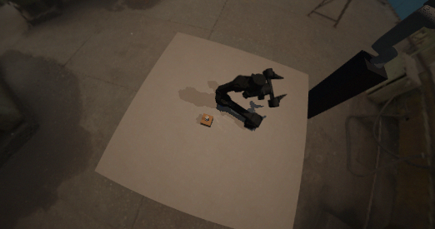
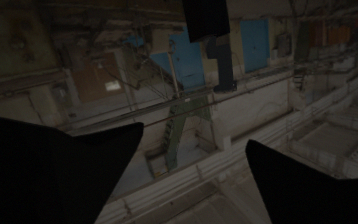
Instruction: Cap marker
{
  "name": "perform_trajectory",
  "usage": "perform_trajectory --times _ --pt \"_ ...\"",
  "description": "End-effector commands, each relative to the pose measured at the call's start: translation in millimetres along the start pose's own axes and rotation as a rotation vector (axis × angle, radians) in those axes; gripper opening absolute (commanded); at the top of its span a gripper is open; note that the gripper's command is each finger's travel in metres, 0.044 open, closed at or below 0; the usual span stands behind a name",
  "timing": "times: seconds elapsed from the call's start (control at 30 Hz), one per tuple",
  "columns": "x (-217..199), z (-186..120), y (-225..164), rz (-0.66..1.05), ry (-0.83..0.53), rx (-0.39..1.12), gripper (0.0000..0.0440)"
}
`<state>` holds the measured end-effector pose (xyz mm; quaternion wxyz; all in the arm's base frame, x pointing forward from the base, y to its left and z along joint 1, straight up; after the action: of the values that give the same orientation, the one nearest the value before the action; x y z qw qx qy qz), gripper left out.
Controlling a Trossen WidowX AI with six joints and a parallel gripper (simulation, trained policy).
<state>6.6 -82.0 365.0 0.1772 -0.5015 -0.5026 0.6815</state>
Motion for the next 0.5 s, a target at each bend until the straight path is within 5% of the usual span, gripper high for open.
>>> perform_trajectory --times 0.0,0.2,0.47 --pt "1.4 0.9 1.0 0.007 0.008 -0.005 0.0375" --pt "10.4 7.9 5.7 0.049 0.064 -0.033 0.0230" --pt "22.7 16.8 11.4 0.094 0.135 -0.073 0.0241"
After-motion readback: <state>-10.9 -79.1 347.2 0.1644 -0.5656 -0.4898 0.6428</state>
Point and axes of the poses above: the point midway between the two fingers, 35 mm back from their tips, its own z axis out along the fingers, its own x axis across the jaws, y = z × x, the point moved 4 cm from there along -z, back along the fingers, and after that the axes turned 10 degrees about z, right-handed, at the moved point
